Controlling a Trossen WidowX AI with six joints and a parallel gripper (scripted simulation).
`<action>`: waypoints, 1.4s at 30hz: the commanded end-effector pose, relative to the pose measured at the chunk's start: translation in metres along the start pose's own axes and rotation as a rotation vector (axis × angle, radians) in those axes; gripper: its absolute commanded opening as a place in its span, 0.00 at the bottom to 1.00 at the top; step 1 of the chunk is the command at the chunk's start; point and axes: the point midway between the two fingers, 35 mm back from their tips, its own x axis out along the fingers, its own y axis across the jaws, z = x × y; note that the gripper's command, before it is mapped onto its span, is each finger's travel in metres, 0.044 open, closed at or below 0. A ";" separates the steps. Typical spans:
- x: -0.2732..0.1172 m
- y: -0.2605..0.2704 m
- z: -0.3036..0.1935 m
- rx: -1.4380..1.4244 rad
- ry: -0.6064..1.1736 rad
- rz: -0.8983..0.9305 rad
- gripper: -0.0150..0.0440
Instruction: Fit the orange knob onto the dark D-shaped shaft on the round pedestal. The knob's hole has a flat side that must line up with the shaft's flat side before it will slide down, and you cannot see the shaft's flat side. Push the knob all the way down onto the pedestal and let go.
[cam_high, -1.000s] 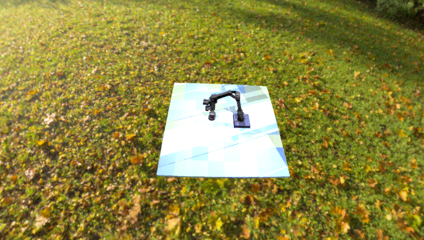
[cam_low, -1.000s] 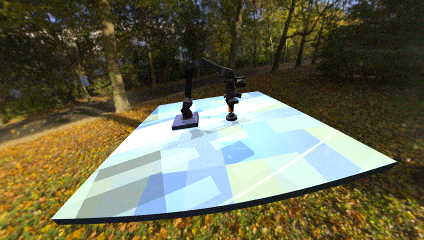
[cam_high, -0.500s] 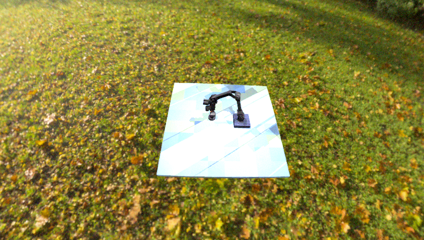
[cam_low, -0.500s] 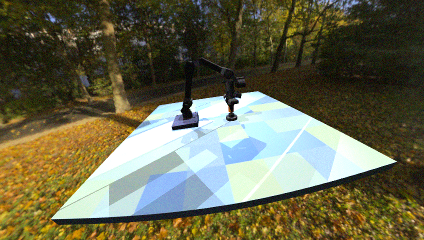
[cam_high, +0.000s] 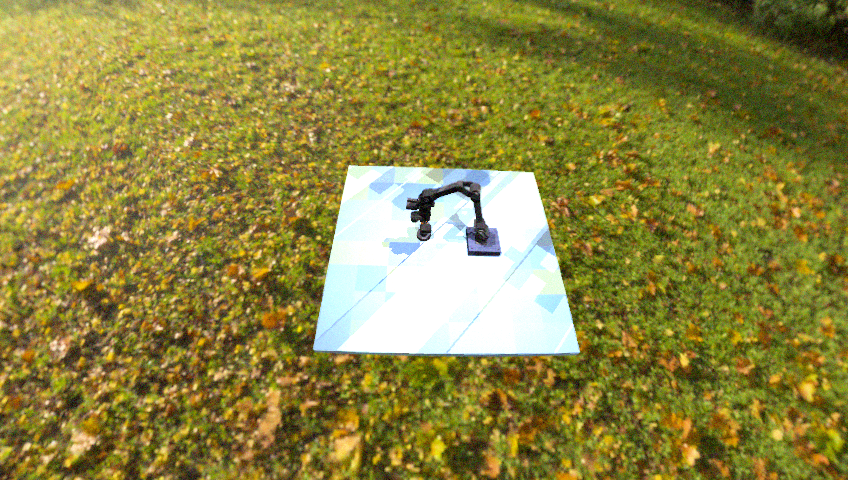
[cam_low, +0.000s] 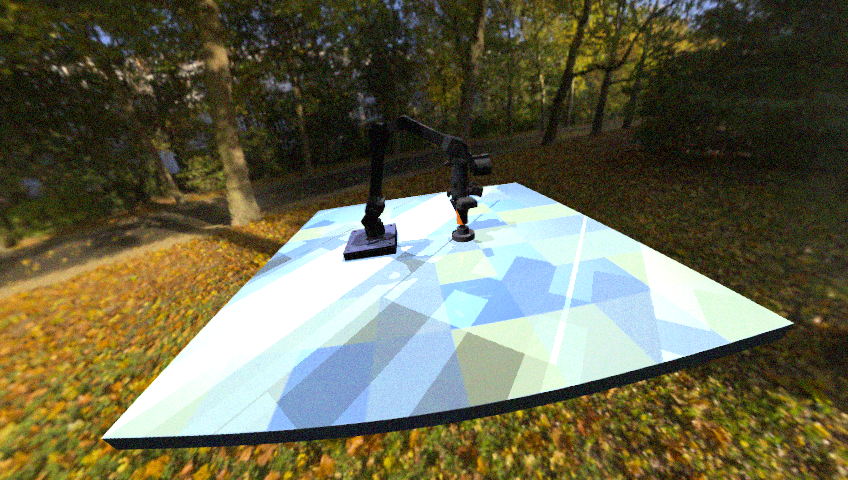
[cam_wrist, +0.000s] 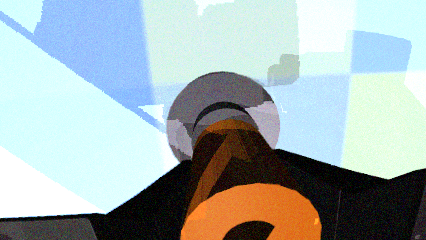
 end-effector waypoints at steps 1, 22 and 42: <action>0.001 0.000 0.000 0.031 -0.001 -0.003 0.25; -0.006 0.001 0.000 0.010 -0.001 -0.003 0.25; -0.001 -0.001 0.003 -0.044 -0.001 -0.003 0.25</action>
